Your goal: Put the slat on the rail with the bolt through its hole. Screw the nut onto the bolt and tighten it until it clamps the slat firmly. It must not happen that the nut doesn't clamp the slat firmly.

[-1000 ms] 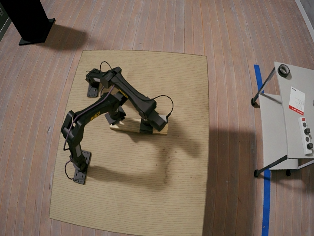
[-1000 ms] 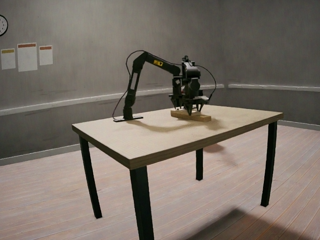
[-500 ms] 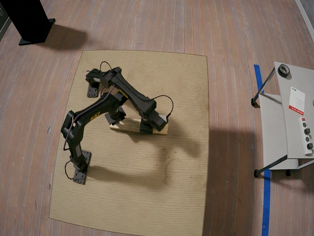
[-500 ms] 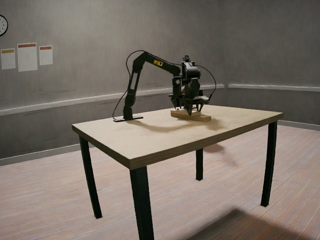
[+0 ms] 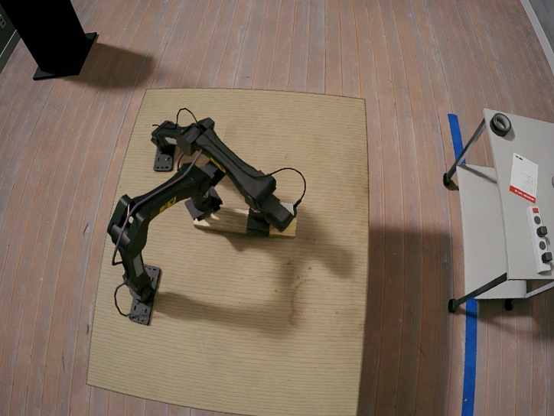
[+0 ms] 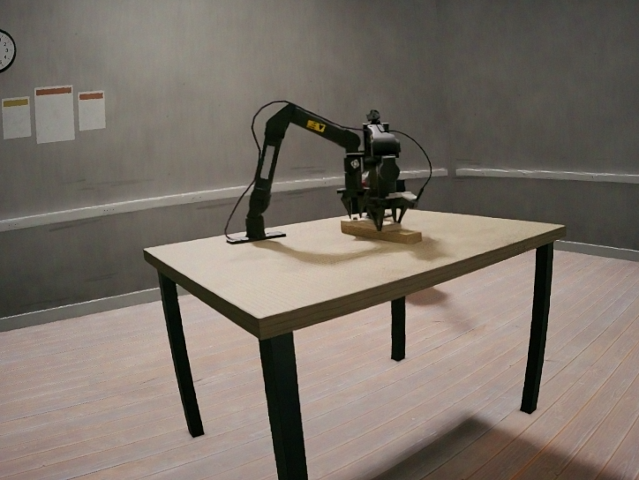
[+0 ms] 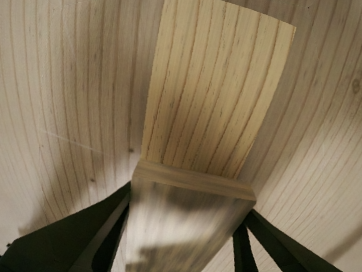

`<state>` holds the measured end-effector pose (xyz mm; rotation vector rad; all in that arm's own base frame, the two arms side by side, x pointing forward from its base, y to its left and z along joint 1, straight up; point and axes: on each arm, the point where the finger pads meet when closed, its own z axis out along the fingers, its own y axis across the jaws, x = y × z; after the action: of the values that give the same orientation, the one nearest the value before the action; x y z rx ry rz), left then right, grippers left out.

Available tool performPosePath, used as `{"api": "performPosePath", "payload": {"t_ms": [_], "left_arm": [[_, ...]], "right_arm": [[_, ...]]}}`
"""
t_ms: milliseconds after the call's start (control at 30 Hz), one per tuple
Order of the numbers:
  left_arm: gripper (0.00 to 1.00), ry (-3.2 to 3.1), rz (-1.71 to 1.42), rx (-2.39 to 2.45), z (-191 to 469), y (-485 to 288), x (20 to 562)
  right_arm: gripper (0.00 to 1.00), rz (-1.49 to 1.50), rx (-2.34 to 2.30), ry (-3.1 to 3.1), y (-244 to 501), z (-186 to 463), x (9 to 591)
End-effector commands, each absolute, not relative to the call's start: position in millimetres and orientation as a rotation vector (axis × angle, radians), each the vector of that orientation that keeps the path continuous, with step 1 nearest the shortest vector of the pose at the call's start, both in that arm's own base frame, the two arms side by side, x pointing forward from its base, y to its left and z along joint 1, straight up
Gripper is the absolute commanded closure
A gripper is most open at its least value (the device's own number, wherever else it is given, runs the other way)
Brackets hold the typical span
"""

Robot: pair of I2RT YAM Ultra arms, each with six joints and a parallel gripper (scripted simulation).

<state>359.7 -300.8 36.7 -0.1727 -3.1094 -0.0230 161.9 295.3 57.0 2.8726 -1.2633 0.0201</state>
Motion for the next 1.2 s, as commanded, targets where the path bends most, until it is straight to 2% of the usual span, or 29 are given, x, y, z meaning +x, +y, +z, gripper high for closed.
{"api": "performPosePath", "payload": {"t_ms": [0,967,1167], "left_arm": [[0.28,-3.122,-0.009,-0.173,42.3,-302.1,361.2],[0.28,-3.122,-0.009,-0.173,42.3,-302.1,361.2],[0.28,-3.122,-0.009,-0.173,42.3,-302.1,361.2]], "right_arm": [[0.66,0.001,2.891,-1.258,298.3,58.3,160.8],[0.66,0.001,2.891,-1.258,298.4,51.0,160.9],[0.72,0.023,2.897,-1.274,300.3,59.9,164.6]]}}
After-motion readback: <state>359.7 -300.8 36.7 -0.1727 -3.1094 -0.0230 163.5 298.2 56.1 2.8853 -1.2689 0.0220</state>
